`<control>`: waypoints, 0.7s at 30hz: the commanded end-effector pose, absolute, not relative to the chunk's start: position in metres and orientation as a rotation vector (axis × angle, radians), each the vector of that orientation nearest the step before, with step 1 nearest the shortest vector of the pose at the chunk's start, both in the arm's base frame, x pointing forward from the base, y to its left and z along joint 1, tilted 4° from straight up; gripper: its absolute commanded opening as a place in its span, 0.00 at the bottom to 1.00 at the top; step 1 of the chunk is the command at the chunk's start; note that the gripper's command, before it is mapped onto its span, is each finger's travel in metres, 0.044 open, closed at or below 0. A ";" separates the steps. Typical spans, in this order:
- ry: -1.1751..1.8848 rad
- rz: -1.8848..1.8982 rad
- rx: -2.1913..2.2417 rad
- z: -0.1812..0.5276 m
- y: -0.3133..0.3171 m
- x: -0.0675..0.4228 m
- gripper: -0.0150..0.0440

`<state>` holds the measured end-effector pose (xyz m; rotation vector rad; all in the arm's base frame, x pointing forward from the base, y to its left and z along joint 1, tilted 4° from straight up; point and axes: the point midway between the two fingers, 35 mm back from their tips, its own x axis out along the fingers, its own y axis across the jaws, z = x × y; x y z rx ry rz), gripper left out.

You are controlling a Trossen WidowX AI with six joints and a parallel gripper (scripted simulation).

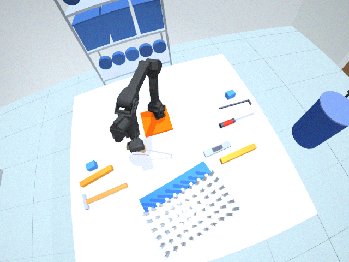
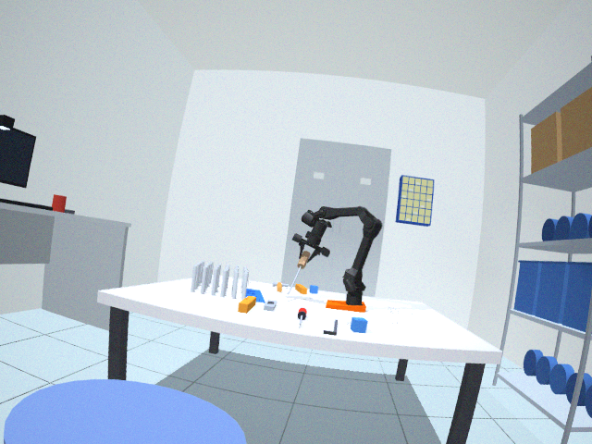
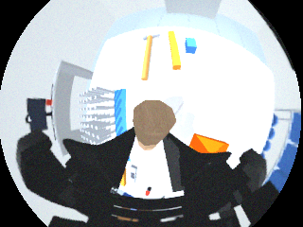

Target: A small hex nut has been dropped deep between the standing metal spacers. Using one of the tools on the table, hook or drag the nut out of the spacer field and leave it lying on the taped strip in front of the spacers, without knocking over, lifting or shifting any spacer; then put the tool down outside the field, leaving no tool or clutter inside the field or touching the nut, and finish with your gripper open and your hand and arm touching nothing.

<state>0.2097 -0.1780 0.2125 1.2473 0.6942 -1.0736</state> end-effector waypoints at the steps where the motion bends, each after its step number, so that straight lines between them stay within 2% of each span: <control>1: 0.638 -1.084 1.367 0.215 -0.166 0.212 0.25; 21: 0.428 -1.172 1.999 0.216 -0.112 0.221 0.25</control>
